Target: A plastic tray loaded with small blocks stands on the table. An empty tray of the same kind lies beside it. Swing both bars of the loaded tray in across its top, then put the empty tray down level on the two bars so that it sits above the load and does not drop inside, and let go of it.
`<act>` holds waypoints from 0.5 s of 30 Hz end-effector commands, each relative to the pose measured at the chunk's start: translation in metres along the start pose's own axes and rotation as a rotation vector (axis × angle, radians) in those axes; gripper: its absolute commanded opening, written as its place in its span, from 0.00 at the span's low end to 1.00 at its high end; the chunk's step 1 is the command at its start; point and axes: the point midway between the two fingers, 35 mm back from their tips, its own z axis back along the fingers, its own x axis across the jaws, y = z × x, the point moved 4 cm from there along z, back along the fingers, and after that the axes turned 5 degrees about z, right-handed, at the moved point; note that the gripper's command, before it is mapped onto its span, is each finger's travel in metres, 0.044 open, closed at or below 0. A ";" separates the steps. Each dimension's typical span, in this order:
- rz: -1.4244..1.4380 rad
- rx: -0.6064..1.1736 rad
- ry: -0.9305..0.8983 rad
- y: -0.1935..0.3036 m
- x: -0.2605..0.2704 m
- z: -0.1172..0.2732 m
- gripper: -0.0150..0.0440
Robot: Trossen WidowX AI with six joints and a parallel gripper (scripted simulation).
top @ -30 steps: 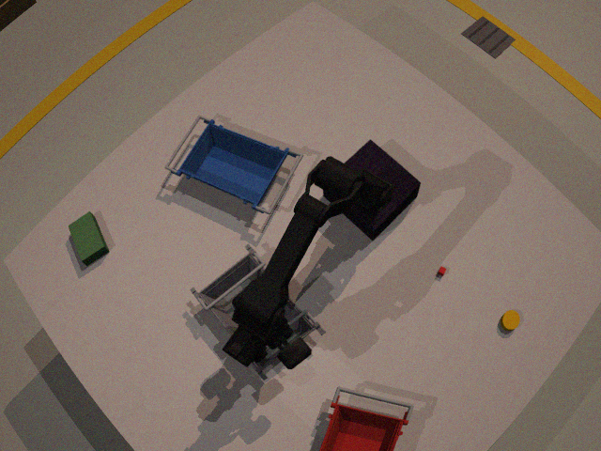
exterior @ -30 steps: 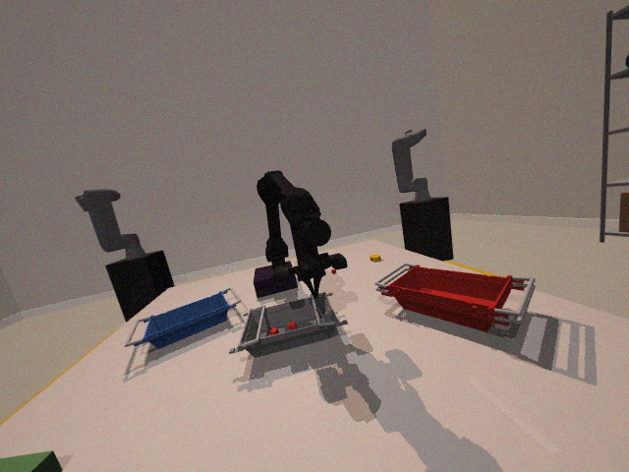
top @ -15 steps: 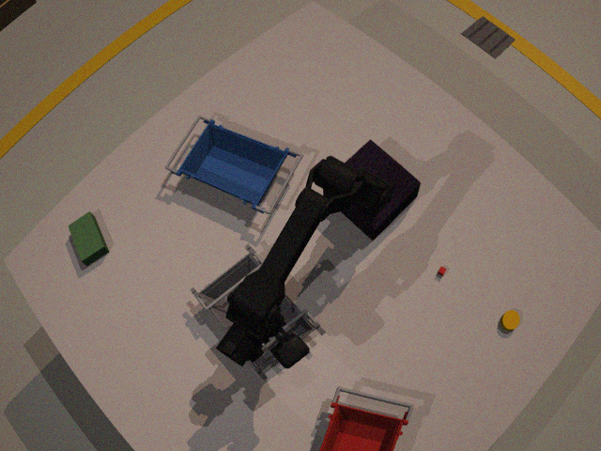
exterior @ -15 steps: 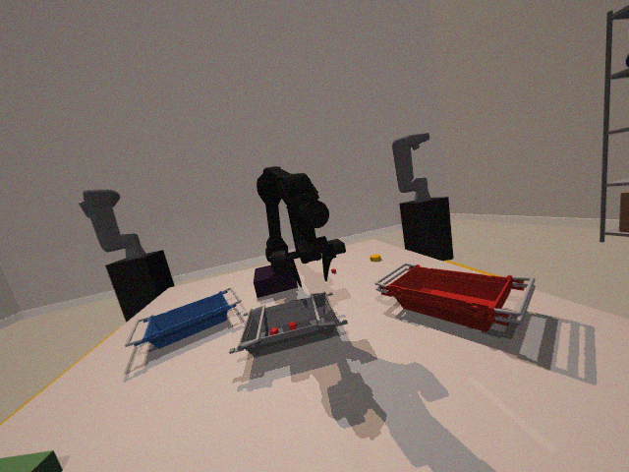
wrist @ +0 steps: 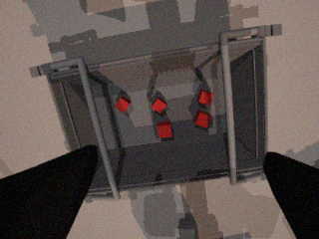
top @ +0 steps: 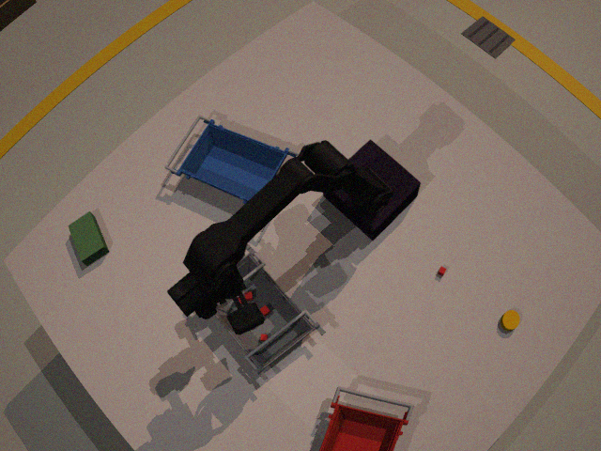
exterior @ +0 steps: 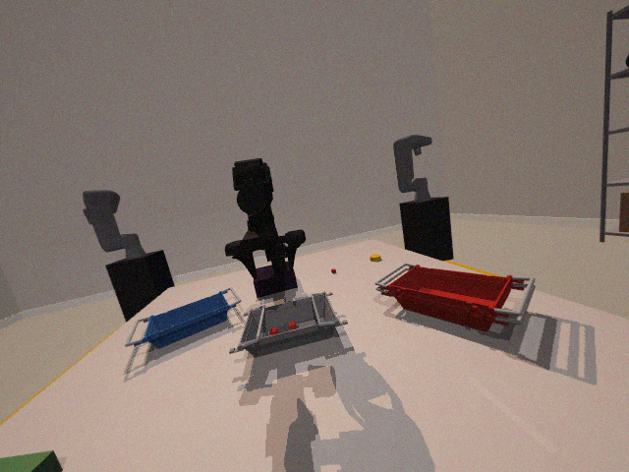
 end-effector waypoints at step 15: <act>-0.602 0.038 0.051 0.092 -0.288 -0.052 1.00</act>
